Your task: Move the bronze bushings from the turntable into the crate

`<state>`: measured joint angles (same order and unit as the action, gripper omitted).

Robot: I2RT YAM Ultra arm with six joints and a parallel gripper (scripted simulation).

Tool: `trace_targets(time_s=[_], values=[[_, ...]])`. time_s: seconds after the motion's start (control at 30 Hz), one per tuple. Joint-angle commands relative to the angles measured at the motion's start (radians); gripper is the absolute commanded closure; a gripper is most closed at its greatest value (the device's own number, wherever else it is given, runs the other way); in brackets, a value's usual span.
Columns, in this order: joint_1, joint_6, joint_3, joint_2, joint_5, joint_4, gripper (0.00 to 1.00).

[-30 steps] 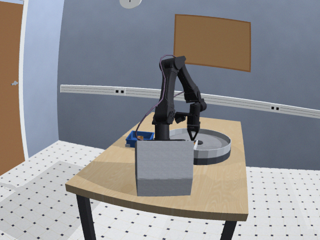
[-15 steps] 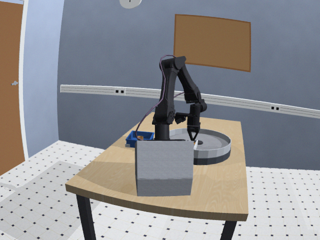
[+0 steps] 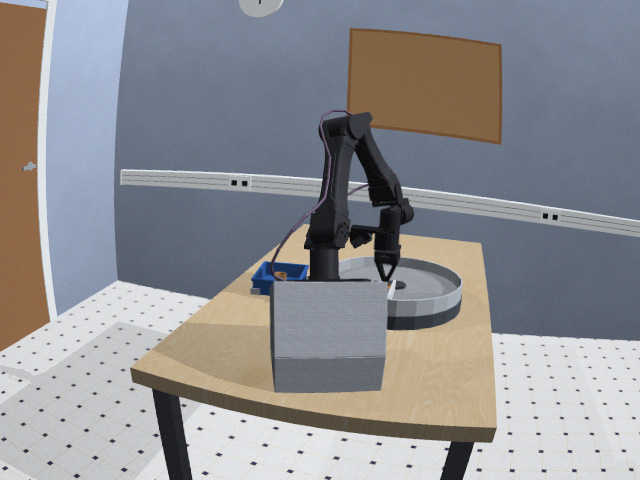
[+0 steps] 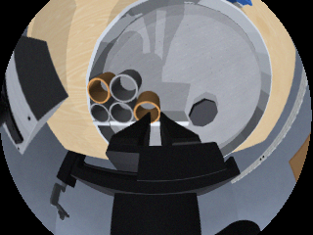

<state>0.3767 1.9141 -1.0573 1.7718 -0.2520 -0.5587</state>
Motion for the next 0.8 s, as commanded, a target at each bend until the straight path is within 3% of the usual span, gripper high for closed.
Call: trace_targets(time_s=[0.0, 0.77], values=[[0.018, 0.006, 0.004, 0.013, -0.013, 0.001, 0.85], [0.002, -0.008, -0.035, 0.017, -0.010, -0.020, 0.85]])
